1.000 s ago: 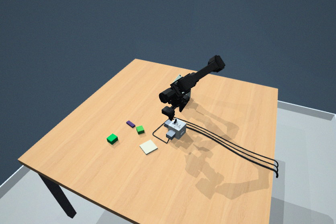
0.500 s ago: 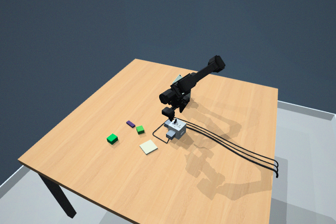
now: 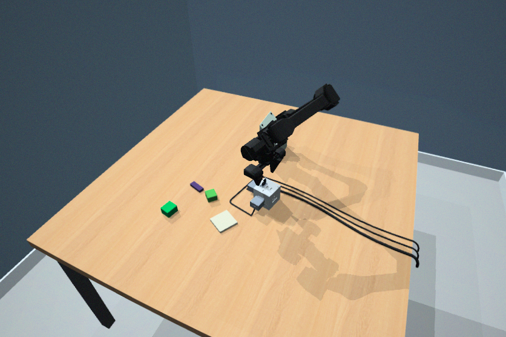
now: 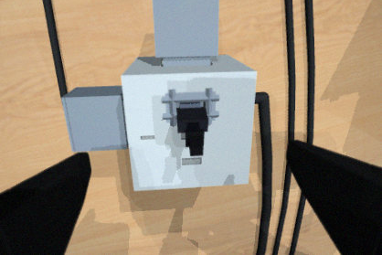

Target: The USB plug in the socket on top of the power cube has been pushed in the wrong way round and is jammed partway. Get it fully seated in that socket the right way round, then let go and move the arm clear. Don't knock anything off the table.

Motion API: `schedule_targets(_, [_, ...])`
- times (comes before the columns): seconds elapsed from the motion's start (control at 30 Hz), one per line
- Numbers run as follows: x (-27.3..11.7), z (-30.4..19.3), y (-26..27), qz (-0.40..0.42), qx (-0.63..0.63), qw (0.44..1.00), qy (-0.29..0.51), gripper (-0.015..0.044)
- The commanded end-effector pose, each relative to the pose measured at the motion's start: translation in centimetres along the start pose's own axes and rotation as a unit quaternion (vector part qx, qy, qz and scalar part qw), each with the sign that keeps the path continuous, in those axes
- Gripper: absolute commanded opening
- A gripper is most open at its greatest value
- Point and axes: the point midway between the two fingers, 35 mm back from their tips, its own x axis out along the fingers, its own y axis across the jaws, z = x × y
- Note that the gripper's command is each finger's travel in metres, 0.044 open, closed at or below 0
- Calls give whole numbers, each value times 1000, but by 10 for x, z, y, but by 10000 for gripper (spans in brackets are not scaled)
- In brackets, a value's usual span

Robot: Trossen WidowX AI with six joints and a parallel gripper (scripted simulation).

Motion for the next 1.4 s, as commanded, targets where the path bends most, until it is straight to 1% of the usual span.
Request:
schedule_targets(0.0, [7,0,-2,-4,3,1000,1,440])
schedule_targets(0.4, [10,0,-2,-4,3,1000,2,440])
schedule_targets(0.97, [8,0,-1,-2,0,1000,0,0])
schedule_targets(1.37, [8,0,-1,-2,0,1000,0,0])
